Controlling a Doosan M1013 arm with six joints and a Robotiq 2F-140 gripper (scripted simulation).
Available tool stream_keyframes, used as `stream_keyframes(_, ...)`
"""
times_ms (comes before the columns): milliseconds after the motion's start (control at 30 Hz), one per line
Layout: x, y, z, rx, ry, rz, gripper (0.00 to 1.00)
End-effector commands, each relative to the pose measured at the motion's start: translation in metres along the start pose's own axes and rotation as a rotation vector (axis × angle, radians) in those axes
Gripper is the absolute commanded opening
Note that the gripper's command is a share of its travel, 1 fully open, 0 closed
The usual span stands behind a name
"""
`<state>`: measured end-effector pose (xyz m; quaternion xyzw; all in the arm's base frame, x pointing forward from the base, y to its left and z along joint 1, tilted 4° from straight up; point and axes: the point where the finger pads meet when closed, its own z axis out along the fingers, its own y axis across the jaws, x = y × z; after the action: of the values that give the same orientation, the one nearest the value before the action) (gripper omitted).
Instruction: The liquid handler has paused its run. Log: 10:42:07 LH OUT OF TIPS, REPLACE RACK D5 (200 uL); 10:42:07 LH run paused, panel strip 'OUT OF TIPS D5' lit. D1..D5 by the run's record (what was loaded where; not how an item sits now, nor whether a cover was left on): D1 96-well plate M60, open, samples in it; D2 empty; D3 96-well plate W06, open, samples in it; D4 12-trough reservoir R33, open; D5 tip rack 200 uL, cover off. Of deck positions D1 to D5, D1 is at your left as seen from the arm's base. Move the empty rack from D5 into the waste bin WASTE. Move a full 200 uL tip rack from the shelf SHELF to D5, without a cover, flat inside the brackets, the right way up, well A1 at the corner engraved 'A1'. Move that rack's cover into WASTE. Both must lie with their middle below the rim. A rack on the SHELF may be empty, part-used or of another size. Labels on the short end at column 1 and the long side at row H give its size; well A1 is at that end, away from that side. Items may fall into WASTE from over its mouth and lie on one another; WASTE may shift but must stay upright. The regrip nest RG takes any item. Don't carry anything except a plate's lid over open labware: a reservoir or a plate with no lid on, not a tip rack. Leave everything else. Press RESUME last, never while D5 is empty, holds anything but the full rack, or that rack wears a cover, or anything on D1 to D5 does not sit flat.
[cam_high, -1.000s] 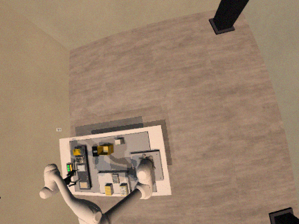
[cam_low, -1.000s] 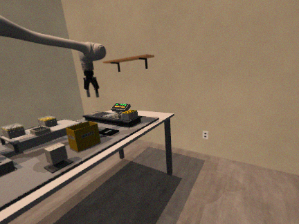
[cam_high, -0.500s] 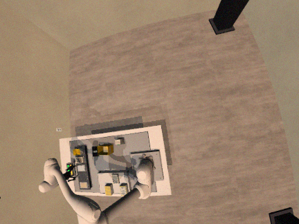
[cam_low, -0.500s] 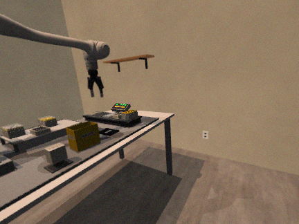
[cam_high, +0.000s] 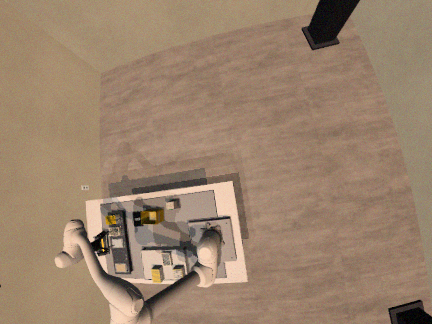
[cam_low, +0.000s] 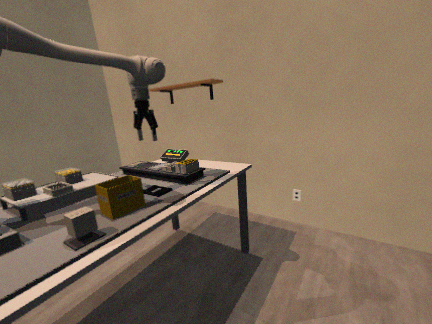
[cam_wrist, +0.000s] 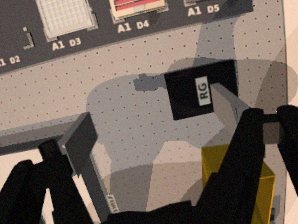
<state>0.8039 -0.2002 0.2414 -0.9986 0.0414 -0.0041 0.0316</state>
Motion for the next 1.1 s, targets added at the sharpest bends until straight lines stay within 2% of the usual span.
stream_keyframes(0,0.000,0.015,0.000,0.000,0.000,0.000,0.77)
stream_keyframes(167,0.000,0.040,0.000,0.000,0.000,0.000,0.77)
stream_keyframes(233,0.000,0.040,0.000,0.000,0.000,0.000,0.77)
stream_keyframes(733,-0.001,0.115,0.000,0.000,0.000,0.000,0.77)
stream_keyframes(967,-0.001,0.128,0.000,0.000,0.000,0.000,0.77)
stream_keyframes(1067,0.014,0.128,0.000,0.000,0.000,0.000,0.77)
